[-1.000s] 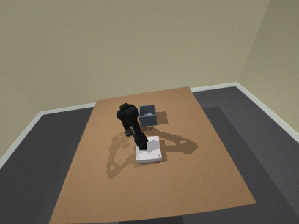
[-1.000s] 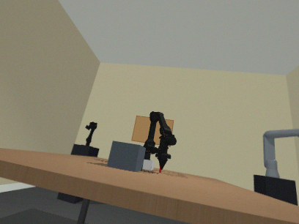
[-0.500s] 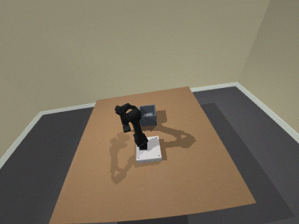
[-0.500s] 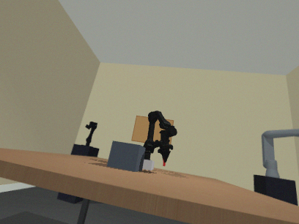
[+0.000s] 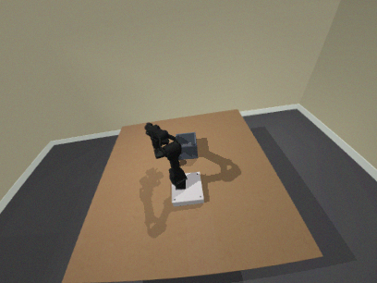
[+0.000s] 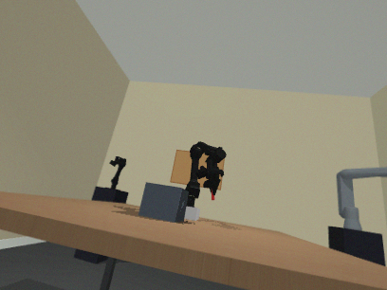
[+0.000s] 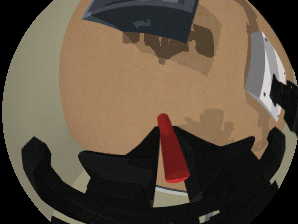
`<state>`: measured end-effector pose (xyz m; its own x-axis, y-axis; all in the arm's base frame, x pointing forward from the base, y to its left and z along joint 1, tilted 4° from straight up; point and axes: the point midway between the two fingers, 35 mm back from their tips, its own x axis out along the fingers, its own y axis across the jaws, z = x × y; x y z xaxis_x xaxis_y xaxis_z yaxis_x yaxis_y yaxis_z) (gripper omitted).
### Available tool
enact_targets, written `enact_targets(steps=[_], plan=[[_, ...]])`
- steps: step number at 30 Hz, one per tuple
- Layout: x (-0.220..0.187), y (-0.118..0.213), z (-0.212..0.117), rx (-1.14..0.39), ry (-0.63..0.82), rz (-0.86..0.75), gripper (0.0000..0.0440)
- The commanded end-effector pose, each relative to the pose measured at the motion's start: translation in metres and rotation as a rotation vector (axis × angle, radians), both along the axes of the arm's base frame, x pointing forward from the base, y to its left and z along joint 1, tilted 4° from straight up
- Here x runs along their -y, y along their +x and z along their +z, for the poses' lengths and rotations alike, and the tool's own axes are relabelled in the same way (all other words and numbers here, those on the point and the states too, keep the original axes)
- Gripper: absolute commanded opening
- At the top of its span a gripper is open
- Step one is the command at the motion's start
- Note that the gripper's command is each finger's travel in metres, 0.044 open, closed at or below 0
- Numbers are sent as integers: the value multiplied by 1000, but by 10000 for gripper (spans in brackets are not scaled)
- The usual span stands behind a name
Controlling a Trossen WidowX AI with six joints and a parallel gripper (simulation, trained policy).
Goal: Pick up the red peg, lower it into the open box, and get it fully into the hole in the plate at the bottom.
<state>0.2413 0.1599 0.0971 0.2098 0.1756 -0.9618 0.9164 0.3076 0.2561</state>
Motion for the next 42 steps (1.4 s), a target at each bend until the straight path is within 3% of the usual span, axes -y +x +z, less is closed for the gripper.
enact_targets(steps=[1, 16, 42], plan=[[7, 10, 20, 49, 1, -1, 0], [63, 39, 57, 112, -83, -53, 0], [143, 60, 45, 8, -183, -108, 0]])
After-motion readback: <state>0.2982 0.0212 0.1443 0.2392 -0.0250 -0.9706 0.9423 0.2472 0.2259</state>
